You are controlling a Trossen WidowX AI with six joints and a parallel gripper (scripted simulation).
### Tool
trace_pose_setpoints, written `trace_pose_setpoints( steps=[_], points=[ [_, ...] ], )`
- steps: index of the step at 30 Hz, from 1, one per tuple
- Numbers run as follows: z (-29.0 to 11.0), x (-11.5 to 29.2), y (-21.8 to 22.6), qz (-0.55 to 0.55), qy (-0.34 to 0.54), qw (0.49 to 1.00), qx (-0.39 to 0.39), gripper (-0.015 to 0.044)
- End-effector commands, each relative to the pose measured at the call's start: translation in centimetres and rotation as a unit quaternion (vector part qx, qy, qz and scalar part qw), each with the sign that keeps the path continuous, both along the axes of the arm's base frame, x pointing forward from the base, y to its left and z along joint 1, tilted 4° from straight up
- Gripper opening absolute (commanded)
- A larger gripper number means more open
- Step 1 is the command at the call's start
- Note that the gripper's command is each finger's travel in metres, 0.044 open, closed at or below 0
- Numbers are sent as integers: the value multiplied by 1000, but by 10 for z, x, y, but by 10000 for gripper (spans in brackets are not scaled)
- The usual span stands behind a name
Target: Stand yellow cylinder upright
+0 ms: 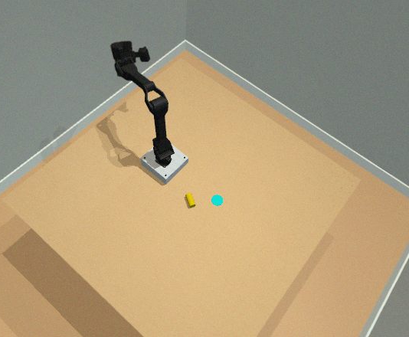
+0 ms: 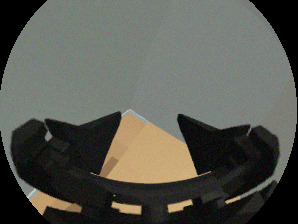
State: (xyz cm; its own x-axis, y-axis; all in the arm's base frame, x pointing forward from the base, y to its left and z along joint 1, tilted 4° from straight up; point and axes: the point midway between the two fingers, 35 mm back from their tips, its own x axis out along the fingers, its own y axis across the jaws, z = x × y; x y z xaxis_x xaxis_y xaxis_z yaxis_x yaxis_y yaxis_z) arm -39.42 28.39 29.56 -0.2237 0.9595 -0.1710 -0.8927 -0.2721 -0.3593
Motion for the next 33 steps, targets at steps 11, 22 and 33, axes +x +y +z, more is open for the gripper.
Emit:
trace_pose_setpoints(
  steps=[11,22,33],
  points=[
    [-12,77,78,-87,-24,995,-29,309],
    [-27,186,141,-189,-41,979,-71,309],
    [-43,306,171,-288,-44,949,-120,309]
  ],
)
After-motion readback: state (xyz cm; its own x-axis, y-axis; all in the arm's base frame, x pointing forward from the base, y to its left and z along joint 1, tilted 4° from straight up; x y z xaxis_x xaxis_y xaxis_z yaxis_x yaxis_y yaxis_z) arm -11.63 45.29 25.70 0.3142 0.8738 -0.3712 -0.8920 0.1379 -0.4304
